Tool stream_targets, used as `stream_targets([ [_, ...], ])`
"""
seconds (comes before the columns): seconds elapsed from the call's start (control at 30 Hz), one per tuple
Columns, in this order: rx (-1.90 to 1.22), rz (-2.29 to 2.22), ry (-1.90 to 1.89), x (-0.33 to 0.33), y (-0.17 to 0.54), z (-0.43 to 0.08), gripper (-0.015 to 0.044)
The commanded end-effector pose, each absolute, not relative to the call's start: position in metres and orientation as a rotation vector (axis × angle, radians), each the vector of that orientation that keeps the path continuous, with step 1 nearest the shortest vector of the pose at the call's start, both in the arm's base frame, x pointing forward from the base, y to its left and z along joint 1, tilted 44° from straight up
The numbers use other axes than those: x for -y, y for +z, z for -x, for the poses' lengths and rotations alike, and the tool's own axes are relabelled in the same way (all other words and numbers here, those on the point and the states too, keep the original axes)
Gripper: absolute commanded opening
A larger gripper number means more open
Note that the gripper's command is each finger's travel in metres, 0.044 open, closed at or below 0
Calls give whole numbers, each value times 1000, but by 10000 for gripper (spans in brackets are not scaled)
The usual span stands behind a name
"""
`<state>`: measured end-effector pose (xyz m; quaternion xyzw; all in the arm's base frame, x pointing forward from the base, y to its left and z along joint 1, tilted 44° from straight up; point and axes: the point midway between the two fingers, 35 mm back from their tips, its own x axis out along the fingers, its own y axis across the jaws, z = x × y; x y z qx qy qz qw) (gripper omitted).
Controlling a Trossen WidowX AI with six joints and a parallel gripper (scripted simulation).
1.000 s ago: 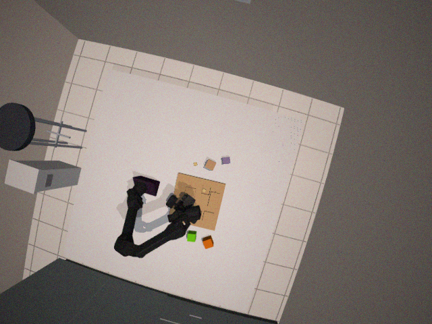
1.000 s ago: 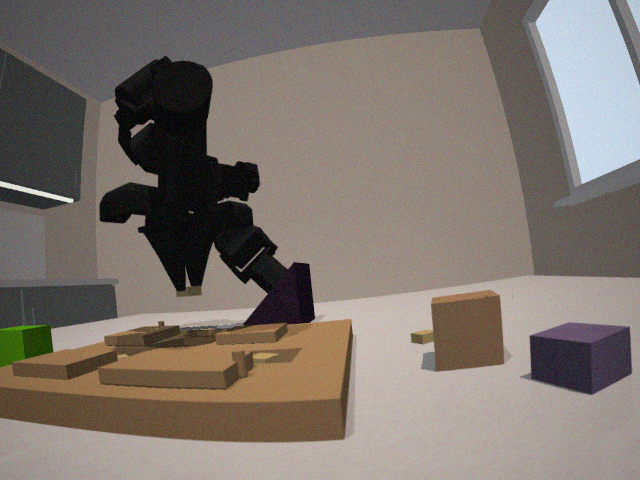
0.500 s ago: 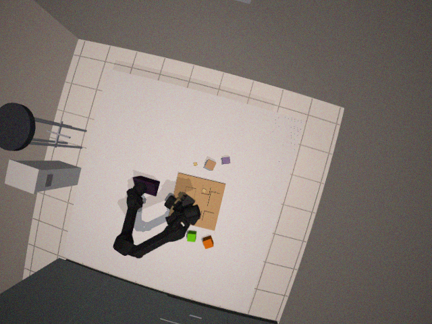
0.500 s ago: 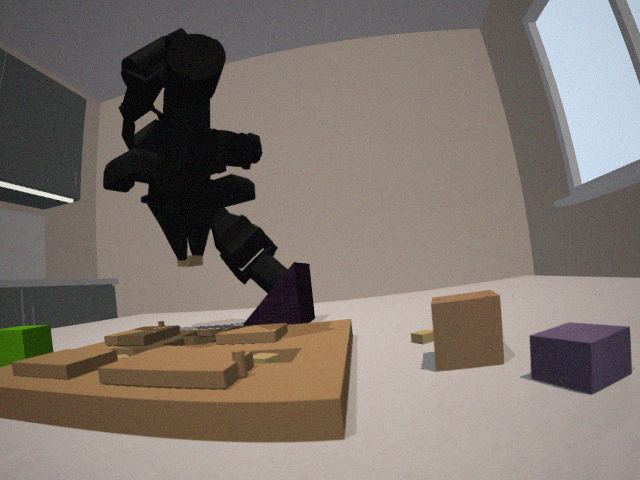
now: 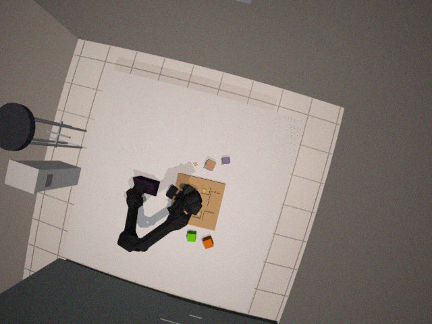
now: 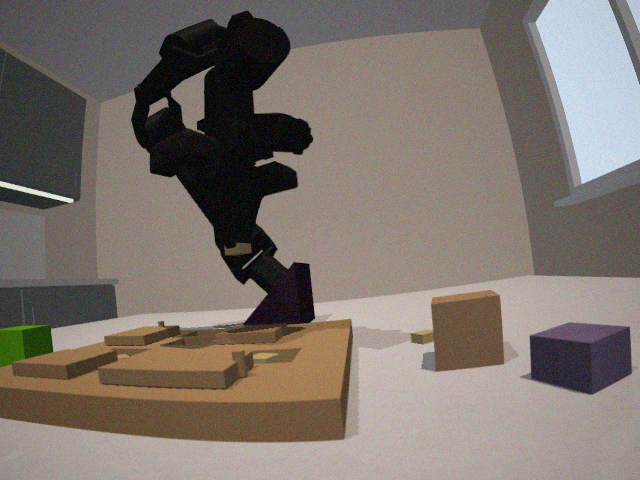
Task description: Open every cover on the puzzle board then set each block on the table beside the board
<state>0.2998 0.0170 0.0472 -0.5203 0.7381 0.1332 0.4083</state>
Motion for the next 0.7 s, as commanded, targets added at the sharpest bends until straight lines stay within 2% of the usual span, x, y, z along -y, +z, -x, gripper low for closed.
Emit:
stream_targets([
  [0.0, -1852, 1303, 338, -33, 36, -302, 80],
  [0.67, -1851, 1297, 346, -94, -14, -291, 80],
])
